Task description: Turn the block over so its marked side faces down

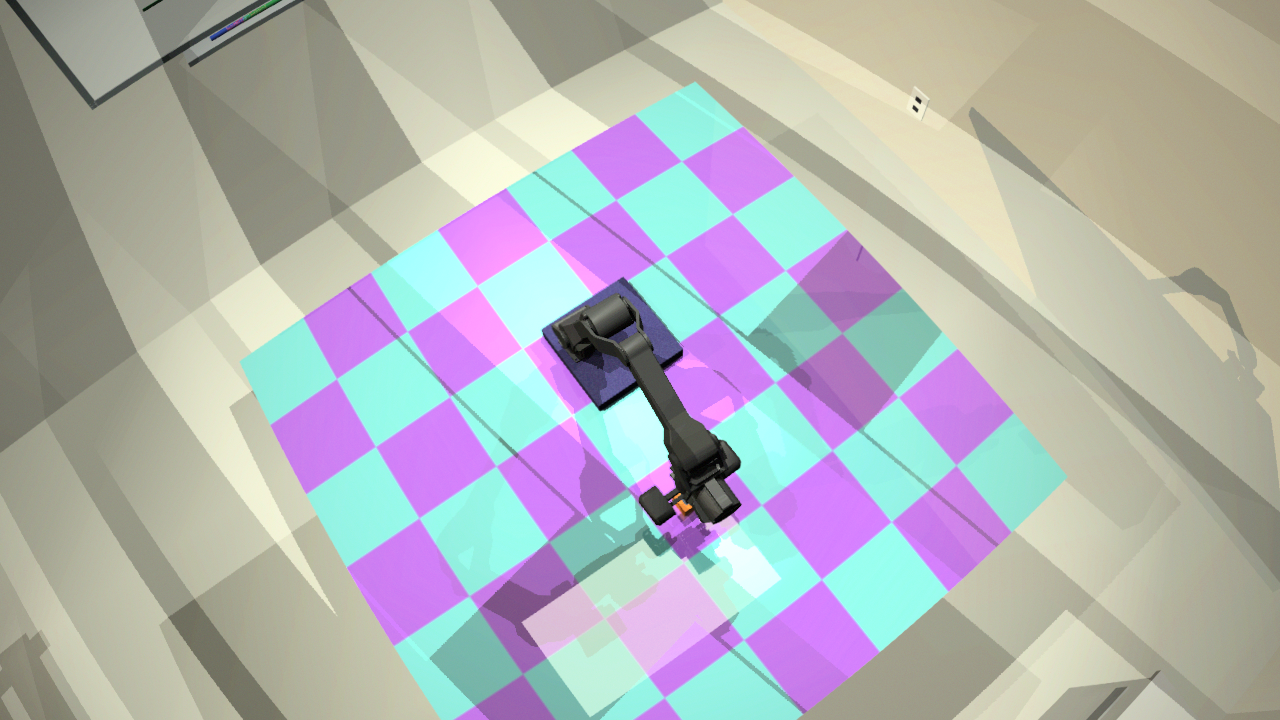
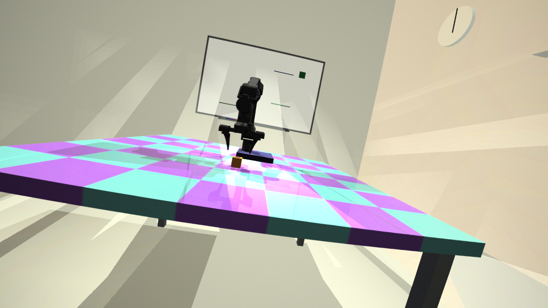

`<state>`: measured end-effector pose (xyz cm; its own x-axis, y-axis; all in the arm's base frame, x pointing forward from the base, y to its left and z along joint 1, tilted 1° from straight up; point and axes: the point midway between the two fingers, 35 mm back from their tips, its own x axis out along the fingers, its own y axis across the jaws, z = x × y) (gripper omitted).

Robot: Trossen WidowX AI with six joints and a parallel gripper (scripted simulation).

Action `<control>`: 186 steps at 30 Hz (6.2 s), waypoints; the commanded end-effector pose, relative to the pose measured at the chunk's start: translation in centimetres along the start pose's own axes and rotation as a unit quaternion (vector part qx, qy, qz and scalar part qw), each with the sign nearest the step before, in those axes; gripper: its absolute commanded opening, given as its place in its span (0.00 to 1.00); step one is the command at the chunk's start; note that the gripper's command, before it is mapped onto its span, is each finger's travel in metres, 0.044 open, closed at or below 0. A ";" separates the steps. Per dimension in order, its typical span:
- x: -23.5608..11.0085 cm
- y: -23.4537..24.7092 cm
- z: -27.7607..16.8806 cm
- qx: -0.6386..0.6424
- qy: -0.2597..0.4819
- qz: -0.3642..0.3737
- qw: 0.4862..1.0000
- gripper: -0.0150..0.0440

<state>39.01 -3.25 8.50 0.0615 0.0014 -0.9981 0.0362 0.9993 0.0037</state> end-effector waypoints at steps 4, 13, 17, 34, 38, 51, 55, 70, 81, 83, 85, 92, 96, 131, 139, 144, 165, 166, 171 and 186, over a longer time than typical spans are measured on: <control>1.1 -0.1 -0.2 -0.002 0.004 -0.001 1.000 1.00; 2.5 -0.1 -0.2 -0.002 0.004 -0.001 1.000 1.00; 3.2 -0.1 -0.2 -0.002 0.004 -0.001 1.000 1.00; 4.1 -0.1 -0.2 -0.002 0.004 -0.001 1.000 0.56; 4.1 -0.1 -0.2 -0.002 0.004 -0.001 1.000 0.51; 4.1 -0.1 -0.2 -0.002 0.004 -0.001 1.000 0.36; 2.6 -0.1 -0.2 -0.002 0.004 -0.001 1.000 0.25; 1.5 -0.1 0.0 -0.001 -0.043 -0.001 0.999 0.25; 1.9 -0.1 0.1 -0.001 -0.122 0.000 0.993 0.25; 2.0 -0.1 0.1 -0.001 -0.136 0.000 0.991 0.25; 2.0 -0.1 0.0 -0.001 -0.150 0.000 0.989 0.25; 2.1 -0.1 -0.2 -0.001 -0.200 -0.001 0.980 0.25; 2.0 -0.1 -0.4 -0.002 -0.228 -0.001 0.974 0.25; 5.4 -0.3 -0.1 -0.003 -0.447 -0.004 0.895 0.25; 5.1 -0.1 -0.9 -0.002 -0.492 0.000 0.871 0.25; 5.0 -0.1 -0.9 -0.002 -0.497 0.000 0.868 0.25; 4.9 -0.1 -1.0 -0.002 -0.502 0.000 0.865 0.52; 4.9 -0.1 -1.0 -0.002 -0.502 0.000 0.865 0.57; 4.9 -0.1 -1.0 -0.002 -0.502 0.000 0.865 0.79; 4.9 -0.1 -1.0 -0.002 -0.502 0.000 0.865 1.00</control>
<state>38.37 -3.35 3.59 0.8965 -0.0319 -0.4420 0.0337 0.9994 -0.0037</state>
